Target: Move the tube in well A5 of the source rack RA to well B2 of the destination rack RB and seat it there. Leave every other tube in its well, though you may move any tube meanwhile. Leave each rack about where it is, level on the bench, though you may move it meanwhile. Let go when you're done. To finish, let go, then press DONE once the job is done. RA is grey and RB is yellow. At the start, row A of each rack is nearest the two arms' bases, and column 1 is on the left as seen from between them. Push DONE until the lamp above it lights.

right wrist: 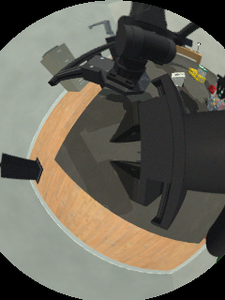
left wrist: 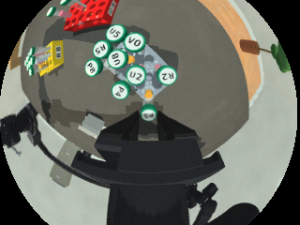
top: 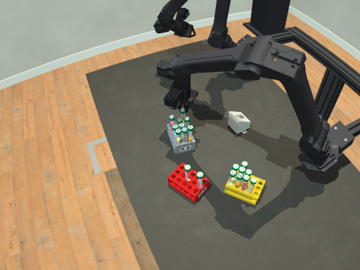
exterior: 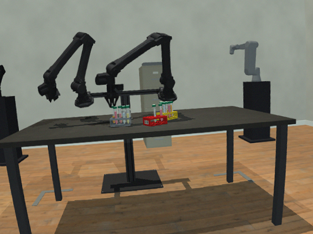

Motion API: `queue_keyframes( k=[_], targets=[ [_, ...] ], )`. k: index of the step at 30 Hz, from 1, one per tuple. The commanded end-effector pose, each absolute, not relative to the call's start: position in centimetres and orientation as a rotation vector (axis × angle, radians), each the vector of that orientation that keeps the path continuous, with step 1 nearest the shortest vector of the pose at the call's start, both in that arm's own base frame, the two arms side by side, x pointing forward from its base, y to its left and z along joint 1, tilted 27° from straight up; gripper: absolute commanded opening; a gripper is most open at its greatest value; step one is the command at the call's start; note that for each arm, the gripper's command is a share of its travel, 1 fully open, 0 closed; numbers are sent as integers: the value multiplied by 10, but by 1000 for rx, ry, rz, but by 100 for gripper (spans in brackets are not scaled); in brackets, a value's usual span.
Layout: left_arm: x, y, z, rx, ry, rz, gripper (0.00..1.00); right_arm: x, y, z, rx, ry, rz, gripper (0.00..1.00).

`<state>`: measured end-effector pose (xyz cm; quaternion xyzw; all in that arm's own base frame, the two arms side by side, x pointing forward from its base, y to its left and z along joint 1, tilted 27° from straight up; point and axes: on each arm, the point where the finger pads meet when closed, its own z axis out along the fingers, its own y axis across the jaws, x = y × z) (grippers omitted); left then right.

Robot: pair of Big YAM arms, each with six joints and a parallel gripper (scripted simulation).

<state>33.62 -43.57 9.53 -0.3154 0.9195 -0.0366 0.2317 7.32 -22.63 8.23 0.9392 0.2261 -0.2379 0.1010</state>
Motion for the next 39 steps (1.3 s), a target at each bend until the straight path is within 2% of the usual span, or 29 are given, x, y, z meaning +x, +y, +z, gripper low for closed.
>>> queue_keyframes(
  k=[1,2,39],
  targets=[
    [339,-433,99,-878,2523,-115,30,77,-232,88,2764,657,-689,30],
    [339,-433,99,-878,2523,-115,0,77,-232,88,2764,657,-689,30],
    [329,-437,106,-867,2529,-115,0,77,-232,88,2764,657,-689,30]
  ],
)
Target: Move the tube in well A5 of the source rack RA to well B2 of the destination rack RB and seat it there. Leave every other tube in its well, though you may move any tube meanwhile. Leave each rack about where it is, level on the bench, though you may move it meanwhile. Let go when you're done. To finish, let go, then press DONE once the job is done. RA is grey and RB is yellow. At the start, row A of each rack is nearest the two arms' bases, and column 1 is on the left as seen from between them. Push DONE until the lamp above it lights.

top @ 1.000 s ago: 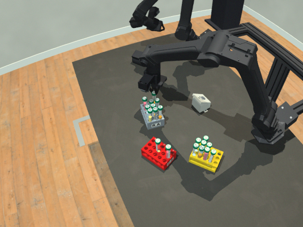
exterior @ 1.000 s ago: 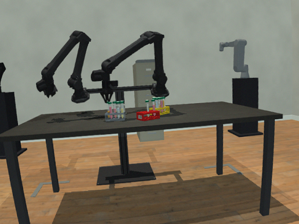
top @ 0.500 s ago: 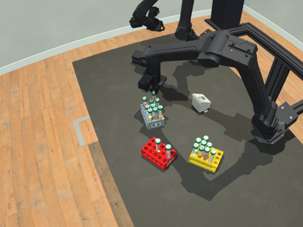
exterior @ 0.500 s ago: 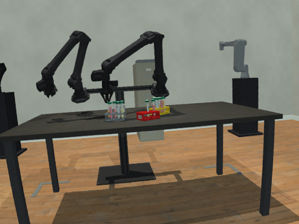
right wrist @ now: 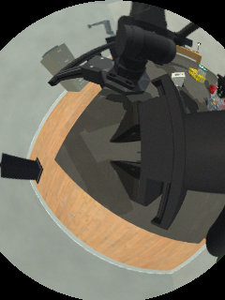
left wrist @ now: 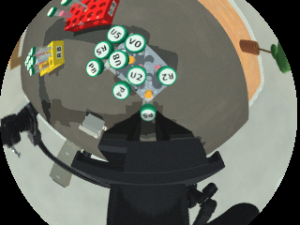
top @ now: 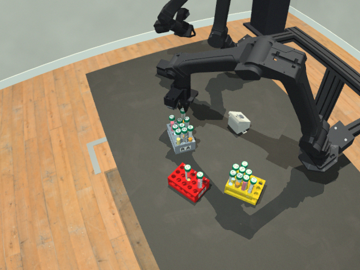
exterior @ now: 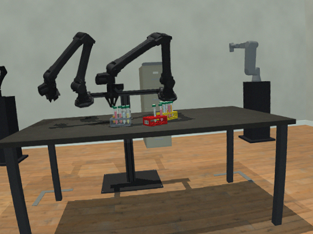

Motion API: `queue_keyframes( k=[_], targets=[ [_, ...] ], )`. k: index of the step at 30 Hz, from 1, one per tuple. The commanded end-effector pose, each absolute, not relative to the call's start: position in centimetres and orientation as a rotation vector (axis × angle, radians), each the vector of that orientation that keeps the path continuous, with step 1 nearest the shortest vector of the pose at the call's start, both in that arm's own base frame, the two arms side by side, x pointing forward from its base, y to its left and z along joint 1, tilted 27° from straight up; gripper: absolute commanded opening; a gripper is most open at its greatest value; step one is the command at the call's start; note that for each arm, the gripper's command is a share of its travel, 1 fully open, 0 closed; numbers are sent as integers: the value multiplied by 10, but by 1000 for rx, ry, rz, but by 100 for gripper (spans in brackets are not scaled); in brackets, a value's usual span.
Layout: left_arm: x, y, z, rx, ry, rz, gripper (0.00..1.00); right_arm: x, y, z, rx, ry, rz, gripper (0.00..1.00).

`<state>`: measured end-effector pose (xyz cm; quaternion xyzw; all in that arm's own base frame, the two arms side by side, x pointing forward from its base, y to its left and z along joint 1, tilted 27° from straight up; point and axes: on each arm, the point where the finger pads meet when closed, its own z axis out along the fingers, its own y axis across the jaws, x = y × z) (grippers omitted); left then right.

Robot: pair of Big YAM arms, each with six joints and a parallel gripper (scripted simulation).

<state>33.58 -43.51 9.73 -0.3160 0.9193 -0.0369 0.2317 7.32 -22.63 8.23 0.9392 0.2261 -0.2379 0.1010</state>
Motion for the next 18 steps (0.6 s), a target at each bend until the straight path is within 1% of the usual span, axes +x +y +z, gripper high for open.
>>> queue_keyframes(
  k=[1,8,18],
  targets=[
    [328,-440,106,-863,2530,-117,0,77,-232,88,2764,657,-689,30],
    [332,-456,123,-865,2520,-168,0,77,-232,88,2764,657,-689,30],
    [334,-460,116,-859,2527,-134,0,77,-232,88,2764,657,-689,30]
  ],
)
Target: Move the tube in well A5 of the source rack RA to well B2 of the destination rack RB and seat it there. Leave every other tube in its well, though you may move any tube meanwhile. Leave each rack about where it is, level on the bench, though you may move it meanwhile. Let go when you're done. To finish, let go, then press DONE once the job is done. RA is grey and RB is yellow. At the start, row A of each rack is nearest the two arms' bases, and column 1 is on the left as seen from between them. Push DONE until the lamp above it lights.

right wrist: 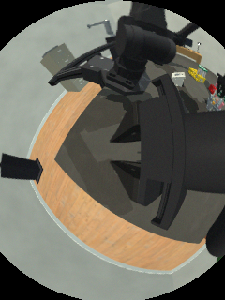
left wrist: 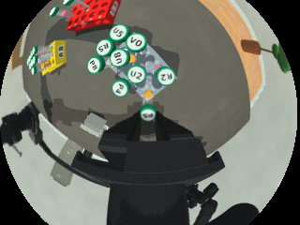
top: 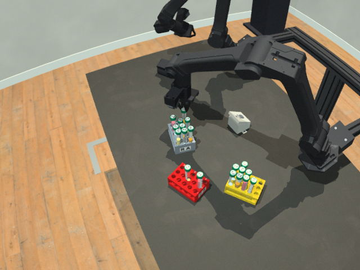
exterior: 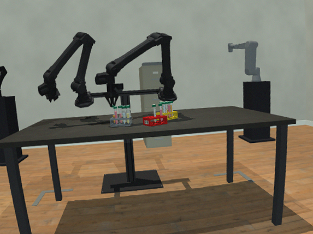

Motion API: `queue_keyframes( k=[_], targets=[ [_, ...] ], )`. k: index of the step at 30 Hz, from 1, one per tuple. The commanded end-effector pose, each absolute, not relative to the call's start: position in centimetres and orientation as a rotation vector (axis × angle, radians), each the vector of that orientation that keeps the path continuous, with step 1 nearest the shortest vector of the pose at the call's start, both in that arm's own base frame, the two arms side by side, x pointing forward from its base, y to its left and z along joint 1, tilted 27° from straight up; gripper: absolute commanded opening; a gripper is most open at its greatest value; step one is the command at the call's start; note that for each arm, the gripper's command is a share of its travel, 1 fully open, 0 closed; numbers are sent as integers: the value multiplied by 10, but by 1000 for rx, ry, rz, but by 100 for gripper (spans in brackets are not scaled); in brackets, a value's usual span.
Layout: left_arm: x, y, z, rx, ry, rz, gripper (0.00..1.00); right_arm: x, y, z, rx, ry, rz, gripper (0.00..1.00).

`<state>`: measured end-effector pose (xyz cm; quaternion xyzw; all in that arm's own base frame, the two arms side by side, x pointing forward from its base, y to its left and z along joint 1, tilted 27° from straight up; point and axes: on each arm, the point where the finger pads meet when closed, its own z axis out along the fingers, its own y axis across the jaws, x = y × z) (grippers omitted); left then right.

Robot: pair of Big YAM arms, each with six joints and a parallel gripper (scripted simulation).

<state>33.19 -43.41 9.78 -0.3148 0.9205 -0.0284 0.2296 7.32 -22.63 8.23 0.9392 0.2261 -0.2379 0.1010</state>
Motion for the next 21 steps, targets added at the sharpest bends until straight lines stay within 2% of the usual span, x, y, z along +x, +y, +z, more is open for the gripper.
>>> queue_keyframes(
  k=[1,21],
  targets=[
    [334,-460,119,-861,2526,-140,0,77,-232,88,2764,657,-689,30],
    [327,-463,146,-869,2515,-176,0,77,-232,88,2764,657,-689,30]
  ],
)
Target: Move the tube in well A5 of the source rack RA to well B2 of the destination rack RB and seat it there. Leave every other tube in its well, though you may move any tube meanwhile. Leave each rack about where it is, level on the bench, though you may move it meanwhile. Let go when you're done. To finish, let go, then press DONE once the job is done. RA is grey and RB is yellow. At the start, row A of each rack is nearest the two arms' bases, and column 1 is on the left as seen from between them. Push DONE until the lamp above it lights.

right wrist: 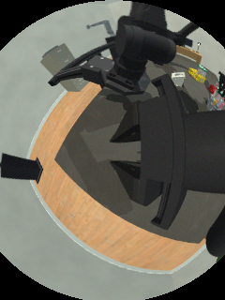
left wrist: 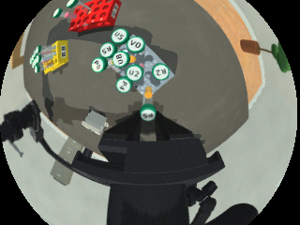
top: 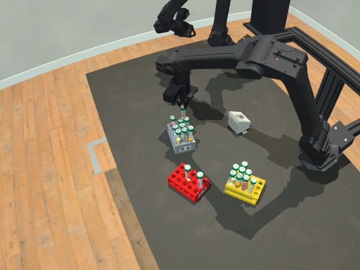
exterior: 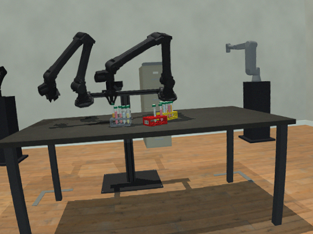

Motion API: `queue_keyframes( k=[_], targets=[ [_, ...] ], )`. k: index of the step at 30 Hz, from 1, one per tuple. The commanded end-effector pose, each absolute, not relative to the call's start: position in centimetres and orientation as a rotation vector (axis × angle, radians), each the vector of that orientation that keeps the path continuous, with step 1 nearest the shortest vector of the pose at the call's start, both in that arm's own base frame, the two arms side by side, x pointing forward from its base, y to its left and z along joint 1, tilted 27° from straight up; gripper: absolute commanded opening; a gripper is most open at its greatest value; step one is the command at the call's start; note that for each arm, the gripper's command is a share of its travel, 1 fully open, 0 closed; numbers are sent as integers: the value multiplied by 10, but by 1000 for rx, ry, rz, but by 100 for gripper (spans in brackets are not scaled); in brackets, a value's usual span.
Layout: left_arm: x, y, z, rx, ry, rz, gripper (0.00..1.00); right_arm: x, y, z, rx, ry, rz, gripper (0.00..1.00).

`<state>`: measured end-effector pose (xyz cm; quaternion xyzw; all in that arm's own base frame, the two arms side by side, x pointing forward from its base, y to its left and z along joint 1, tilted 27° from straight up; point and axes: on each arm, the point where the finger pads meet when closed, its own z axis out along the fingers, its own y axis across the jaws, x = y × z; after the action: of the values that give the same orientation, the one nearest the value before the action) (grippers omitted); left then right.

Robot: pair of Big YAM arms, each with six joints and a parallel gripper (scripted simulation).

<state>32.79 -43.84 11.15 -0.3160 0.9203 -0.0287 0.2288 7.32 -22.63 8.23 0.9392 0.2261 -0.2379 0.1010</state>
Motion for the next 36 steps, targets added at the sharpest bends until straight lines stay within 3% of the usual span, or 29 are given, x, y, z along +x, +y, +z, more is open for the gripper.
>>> queue_keyframes(
  k=[1,36],
  targets=[
    [327,-463,151,-861,2515,-184,0,77,-232,88,2764,657,-689,30],
    [312,-464,165,-861,2523,-151,0,77,-232,88,2764,657,-689,30]
  ],
)
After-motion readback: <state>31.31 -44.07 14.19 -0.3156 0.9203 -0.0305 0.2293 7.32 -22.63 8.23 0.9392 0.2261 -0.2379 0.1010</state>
